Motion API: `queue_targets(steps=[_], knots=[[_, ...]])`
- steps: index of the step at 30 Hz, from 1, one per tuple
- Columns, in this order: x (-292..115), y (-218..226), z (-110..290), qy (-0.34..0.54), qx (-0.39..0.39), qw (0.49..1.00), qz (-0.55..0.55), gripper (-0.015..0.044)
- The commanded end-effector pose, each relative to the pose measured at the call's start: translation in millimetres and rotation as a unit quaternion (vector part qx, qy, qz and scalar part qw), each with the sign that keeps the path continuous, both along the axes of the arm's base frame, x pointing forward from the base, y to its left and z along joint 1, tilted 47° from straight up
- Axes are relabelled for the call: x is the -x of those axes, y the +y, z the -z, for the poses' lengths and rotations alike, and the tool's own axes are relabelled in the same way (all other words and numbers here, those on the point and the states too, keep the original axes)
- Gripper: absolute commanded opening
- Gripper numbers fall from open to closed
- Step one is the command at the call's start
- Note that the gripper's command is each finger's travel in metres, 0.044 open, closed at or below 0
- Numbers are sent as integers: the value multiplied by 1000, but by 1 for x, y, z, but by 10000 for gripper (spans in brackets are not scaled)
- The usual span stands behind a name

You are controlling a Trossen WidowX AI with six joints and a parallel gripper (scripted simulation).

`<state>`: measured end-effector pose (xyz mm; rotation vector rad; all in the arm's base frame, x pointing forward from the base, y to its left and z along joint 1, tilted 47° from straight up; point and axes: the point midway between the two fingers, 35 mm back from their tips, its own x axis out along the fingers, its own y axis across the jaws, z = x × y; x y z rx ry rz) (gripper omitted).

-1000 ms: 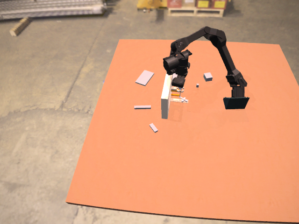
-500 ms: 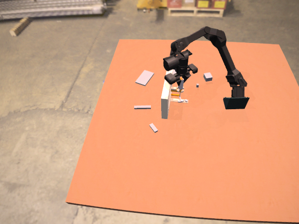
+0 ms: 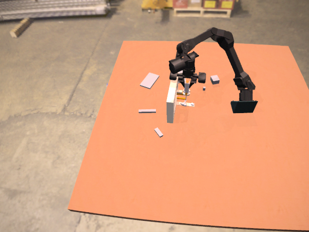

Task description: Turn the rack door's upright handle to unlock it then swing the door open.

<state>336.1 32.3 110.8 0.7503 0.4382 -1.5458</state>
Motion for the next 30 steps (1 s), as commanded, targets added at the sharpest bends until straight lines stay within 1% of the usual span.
queue_targets(steps=[1, 4, 6, 26, 30], knots=[[0, 0, 3, -60, -3, 996, 59, 25], [0, 0, 3, -110, -4, 988, 106, 25], [0, 0, 3, -121, -4, 986, 117, 25], [0, 0, 3, -121, -4, 986, 117, 25], [0, 0, 3, -121, -4, 986, 117, 130]])
